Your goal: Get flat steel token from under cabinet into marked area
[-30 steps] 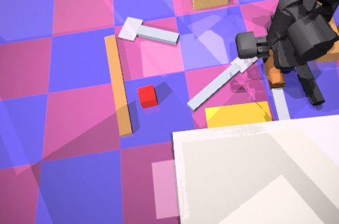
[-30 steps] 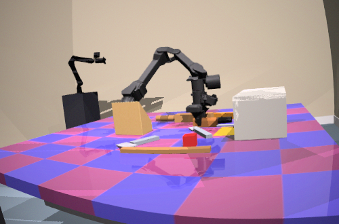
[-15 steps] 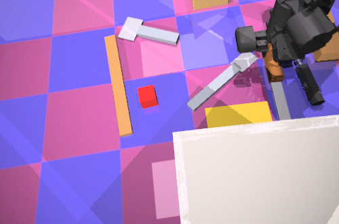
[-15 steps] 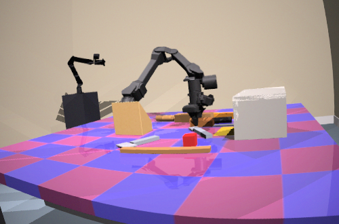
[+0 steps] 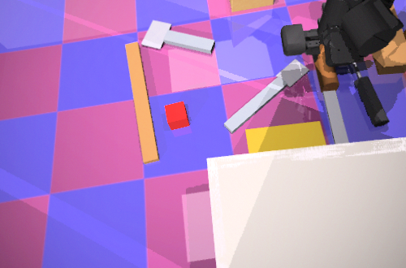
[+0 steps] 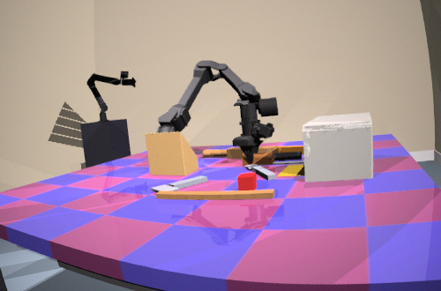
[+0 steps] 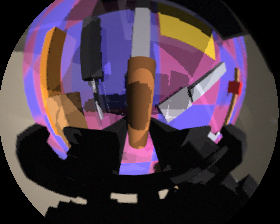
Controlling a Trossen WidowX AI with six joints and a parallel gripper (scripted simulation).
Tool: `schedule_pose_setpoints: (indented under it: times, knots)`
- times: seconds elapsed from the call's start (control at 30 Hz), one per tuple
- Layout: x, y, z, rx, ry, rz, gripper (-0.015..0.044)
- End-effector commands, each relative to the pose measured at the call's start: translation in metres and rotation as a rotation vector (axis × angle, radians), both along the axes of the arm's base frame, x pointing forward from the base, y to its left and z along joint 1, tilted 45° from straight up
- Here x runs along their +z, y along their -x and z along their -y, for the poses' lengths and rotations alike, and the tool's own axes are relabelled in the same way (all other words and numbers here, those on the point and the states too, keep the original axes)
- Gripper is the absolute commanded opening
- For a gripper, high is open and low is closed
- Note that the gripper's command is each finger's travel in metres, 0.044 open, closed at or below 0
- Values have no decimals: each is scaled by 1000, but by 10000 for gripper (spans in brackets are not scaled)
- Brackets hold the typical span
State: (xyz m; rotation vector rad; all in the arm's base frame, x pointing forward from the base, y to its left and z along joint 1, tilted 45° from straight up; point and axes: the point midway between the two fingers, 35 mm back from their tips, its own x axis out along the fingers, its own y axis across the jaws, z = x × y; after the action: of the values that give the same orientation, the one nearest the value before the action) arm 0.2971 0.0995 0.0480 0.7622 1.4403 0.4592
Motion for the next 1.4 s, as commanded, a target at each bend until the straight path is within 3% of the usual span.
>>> schedule_pose_setpoints:
  times: [0.0, 1.37]
  knots:
    - [-1, 7, -2, -1, 1, -6, 0]
    - [4, 55, -14, -1, 0, -9, 0]
